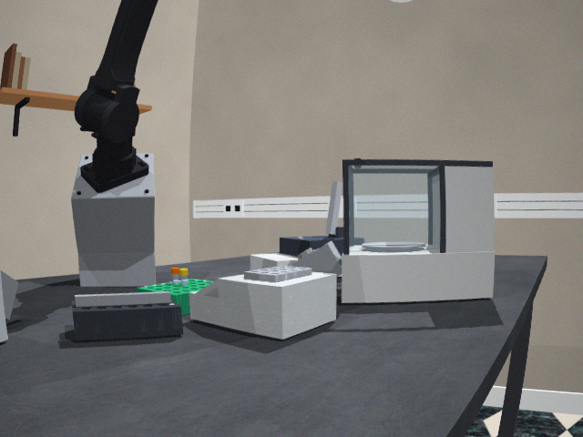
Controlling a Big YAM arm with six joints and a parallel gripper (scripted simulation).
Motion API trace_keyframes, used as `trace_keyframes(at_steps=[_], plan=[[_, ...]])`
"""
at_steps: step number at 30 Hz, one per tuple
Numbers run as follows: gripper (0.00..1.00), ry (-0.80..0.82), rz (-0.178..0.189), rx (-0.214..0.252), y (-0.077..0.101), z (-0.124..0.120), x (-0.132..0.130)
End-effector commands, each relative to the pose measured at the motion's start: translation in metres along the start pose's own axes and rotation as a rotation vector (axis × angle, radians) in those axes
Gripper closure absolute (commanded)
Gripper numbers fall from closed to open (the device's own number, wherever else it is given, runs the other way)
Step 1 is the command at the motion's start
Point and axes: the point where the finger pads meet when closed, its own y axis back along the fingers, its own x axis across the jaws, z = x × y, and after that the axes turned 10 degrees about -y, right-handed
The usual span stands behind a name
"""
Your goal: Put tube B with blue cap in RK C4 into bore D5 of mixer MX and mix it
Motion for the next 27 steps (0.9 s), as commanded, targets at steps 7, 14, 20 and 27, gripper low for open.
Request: trace_keyframes(at_steps=[7, 14, 20, 27], plan=[[0.91, -0.016, -0.006, -0.012, 0.000, 0.011, -0.007], [0.91, -0.012, -0.006, -0.020, 0.003, 0.016, -0.005], [0.91, -0.009, -0.006, -0.027, 0.006, 0.020, -0.004], [0.91, -0.006, -0.006, -0.031, 0.007, 0.023, -0.002]])
